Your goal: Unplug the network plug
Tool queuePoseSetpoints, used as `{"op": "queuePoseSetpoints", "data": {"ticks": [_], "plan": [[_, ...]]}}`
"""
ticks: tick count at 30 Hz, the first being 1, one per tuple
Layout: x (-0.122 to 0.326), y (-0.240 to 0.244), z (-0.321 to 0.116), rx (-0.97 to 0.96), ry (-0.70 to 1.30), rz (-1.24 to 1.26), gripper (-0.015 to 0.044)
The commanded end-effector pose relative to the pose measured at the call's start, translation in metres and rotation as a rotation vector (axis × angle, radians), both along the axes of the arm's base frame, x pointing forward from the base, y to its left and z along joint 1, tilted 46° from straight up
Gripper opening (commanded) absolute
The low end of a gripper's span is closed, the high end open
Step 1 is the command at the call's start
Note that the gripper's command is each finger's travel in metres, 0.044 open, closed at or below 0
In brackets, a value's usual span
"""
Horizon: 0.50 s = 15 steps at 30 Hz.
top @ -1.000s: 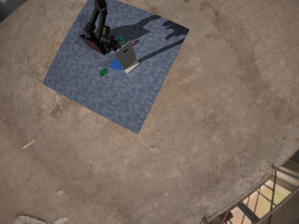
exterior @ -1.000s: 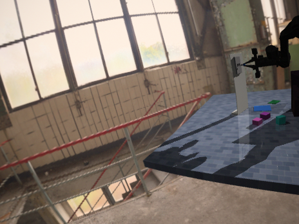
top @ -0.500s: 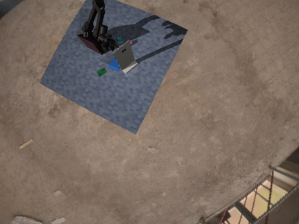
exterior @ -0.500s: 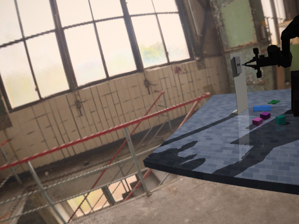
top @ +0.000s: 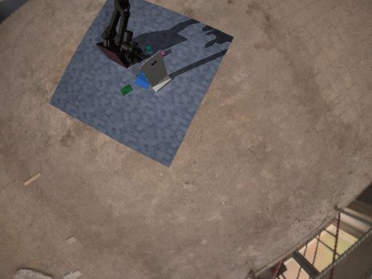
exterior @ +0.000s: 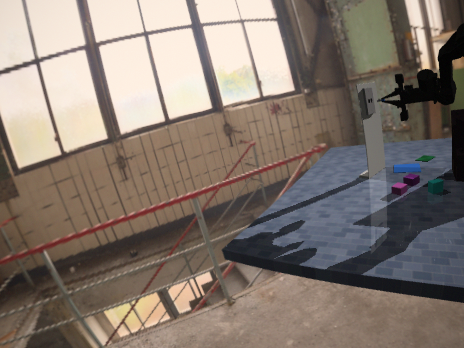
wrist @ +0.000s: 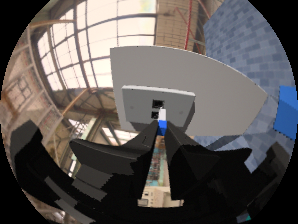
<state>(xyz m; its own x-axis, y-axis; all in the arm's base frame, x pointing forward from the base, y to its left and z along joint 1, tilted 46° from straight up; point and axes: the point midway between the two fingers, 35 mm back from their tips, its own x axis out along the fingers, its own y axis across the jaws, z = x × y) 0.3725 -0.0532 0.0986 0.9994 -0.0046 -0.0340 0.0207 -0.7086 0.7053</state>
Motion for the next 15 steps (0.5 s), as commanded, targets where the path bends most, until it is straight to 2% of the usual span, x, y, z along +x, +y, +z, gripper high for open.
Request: {"op": "queuePoseSetpoints", "data": {"ticks": [1,15], "plan": [[-0.0032,0.0006,0.0015,0.002,-0.003,0.004,0.0],[-0.0115,0.0011,0.0022,0.002,0.002,0.004,0.0]]}}
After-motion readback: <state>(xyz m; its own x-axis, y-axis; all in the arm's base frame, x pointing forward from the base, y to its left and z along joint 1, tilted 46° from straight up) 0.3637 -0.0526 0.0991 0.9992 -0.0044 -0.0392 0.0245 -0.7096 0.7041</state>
